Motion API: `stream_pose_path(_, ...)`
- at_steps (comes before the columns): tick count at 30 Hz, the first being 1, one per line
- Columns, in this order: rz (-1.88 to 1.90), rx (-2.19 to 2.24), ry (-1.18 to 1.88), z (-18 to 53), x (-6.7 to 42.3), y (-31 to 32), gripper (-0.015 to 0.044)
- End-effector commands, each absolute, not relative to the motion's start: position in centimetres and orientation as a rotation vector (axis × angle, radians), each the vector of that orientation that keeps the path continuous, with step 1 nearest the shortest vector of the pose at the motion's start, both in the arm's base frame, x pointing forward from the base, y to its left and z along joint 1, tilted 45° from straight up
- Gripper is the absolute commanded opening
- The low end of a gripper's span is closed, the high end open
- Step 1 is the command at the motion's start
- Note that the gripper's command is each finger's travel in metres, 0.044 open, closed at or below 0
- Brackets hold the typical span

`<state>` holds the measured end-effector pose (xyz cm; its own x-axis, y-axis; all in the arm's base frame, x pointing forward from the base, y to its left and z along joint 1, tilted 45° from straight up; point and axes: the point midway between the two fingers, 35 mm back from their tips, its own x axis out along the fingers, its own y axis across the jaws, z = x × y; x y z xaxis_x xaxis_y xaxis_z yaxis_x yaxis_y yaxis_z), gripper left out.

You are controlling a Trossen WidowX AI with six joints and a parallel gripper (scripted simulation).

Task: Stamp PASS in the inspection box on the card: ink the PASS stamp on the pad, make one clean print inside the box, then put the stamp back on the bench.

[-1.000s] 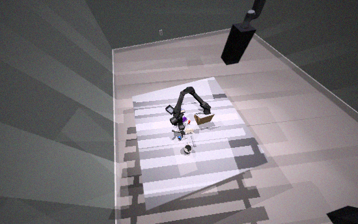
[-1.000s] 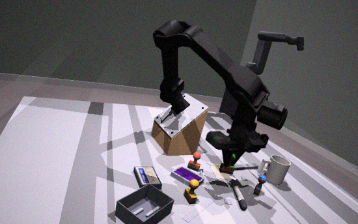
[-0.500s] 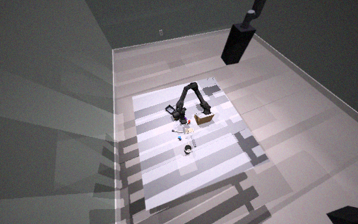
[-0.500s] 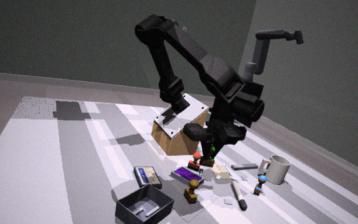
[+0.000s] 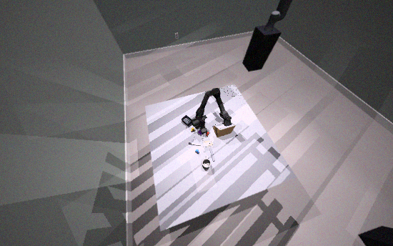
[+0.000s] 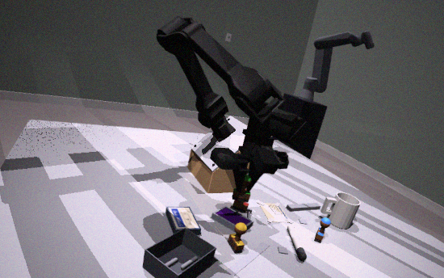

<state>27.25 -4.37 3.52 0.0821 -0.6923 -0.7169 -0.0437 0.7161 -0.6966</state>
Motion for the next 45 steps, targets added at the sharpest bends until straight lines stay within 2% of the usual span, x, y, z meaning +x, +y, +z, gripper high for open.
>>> stream_pose_path(1, -0.542, -0.657, 1.427, 3.4, 27.1, -4.7, 0.0000)
stream_pose_path(45, -0.542, -0.655, 1.427, 1.3, 27.4, -6.7, 0.0000)
